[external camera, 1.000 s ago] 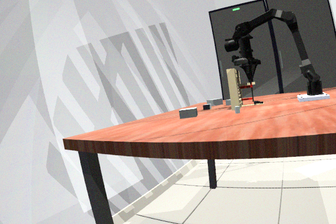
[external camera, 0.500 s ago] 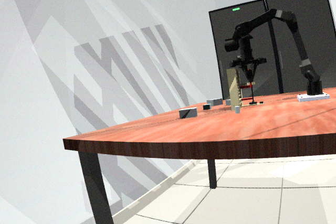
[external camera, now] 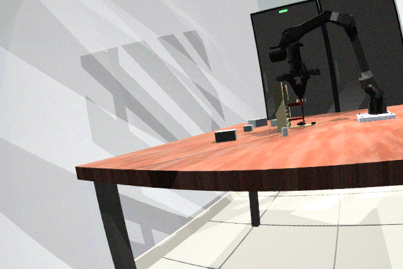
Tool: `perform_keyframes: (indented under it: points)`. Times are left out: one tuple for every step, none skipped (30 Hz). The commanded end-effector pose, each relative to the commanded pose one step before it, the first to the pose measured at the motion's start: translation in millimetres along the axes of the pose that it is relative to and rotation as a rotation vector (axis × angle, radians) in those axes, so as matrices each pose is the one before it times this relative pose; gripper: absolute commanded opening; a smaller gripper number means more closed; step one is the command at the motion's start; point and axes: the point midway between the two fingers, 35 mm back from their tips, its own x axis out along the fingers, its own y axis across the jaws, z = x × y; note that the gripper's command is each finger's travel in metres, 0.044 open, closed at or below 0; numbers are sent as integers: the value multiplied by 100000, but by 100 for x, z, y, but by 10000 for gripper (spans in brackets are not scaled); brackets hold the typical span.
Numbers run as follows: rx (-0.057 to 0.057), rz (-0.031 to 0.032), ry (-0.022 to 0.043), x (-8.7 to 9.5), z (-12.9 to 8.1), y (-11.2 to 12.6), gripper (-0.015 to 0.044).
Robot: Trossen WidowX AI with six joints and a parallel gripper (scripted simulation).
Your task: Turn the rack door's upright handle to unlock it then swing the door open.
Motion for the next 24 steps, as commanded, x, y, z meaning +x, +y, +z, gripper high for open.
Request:
perform_keyframes:
  points:
    - [8233, 416, 13, -71, 75, 13, 12]
    - [0, 0, 0, 0, 0, 0, 12]
    - [0, 0, 0, 0, 0, 0, 12]
    - [0, 0, 0, 0, 0, 0, 12]
    - [0, 0, 0, 0, 0, 0, 12]
    - [0, 0, 0, 0, 0, 0, 12]
    - [0, 0, 0, 0, 0, 0, 12]
    - [0, 0, 0, 0, 0, 0, 12]
    - [0, 0, 0, 0, 0, 0, 12]
    - [0, 0, 0, 0, 0, 0, 38]
    - [0, 0, 0, 0, 0, 0, 65]
    - [0, 0, 0, 0, 0, 0, 91]
    - [0, 0, 0, 0, 0, 0, 117]
    - [0, 0, 0, 0, 0, 0, 143]
    - [0, 0, 0, 0, 0, 0, 170]
    - [0, 0, 0, 0, 0, 0, 196]
    - [0, 0, 0, 0, 0, 0, 222]
    - [0, 0, 0, 0, 0, 0, 248]
    - [0, 0, 0, 0, 0, 0, 275]
    - [0, 0, 0, 0, 0, 0, 284]
    - [-840, -35, 6, 8, -8, -5, 284]
    - [-2519, -104, 20, 24, -24, -14, 284]
    - [-4198, -173, 39, 39, -40, -22, 284]
    - [-5082, -207, 57, 48, -50, -24, 284]
